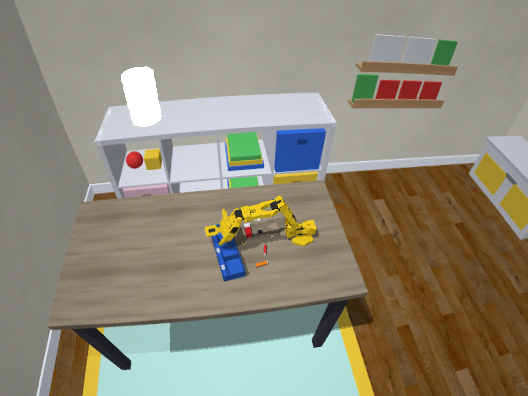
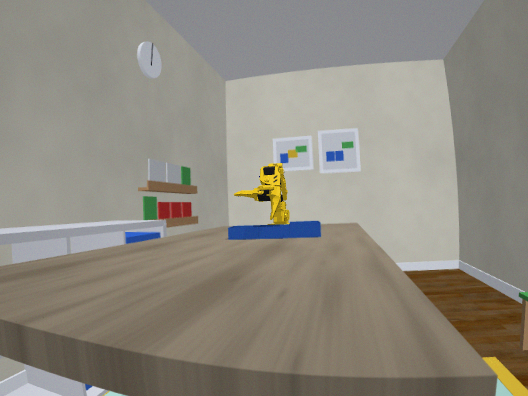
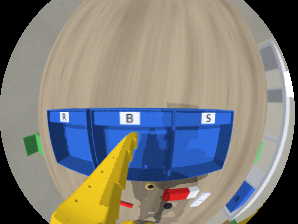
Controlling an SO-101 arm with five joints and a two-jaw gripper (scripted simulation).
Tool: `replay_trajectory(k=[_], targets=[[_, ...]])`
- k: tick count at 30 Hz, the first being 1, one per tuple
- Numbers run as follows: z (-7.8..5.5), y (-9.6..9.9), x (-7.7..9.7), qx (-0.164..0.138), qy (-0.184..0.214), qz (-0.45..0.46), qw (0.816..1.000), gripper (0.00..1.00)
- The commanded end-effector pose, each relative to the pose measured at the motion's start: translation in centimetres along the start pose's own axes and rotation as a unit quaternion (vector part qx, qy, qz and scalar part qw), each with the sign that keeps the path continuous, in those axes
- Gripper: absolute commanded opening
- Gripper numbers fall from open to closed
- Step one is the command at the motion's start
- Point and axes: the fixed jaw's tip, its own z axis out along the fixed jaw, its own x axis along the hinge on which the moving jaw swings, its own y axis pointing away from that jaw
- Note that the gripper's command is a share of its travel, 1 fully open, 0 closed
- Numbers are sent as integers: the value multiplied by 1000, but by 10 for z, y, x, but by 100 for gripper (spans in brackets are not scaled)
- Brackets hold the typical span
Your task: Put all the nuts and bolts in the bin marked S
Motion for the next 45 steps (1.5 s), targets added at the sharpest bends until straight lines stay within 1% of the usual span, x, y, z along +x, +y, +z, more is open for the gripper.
replay_trajectory(k=[1, 8, 9, 45], targets=[[-16, 11, -12, -9, -33, 9, 999, 100], [-16, 13, -12, -11, -32, 10, 999, 100], [-20, 17, -9, -15, -28, 17, 999, 100], [-20, 17, -9, -15, -28, 17, 999, 100]])
